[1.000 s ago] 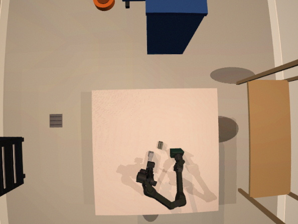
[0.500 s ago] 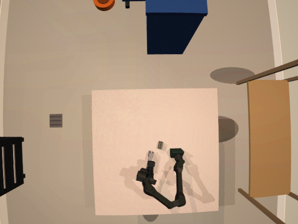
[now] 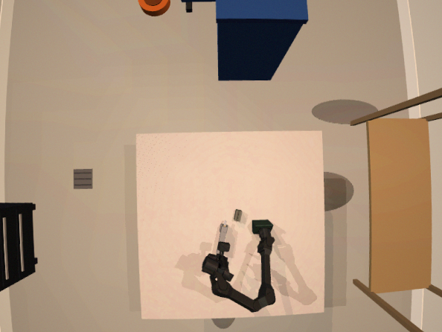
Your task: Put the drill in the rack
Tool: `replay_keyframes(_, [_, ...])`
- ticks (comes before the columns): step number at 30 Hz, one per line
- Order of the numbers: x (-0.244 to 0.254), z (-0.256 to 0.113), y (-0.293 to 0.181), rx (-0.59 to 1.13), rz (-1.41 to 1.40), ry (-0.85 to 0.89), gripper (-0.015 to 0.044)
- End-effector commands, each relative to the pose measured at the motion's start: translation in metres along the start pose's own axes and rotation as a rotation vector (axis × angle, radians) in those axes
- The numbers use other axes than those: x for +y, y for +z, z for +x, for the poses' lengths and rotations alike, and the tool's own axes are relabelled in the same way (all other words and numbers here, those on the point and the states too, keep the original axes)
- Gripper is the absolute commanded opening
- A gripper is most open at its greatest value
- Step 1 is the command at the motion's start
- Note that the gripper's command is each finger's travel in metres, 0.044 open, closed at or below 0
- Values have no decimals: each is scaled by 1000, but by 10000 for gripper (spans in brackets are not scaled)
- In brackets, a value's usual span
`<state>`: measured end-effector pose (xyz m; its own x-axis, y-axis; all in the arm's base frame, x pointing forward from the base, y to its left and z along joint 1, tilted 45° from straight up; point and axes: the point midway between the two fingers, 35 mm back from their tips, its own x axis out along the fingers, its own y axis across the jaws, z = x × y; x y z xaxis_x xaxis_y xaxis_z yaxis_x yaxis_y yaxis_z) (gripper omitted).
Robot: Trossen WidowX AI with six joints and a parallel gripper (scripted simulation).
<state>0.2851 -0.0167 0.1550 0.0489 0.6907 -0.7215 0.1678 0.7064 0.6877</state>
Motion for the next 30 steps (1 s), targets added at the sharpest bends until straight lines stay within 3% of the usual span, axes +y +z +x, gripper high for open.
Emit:
replay_keyframes(1, [-27,16,5,17,-212,-1,440])
replay_keyframes(9, [-98,61,5,42,-903,12,440])
replay_keyframes(21, [-149,101,-13,55,-1493,46,440])
replay_keyframes(30, [-154,105,-15,56,-1548,50,440])
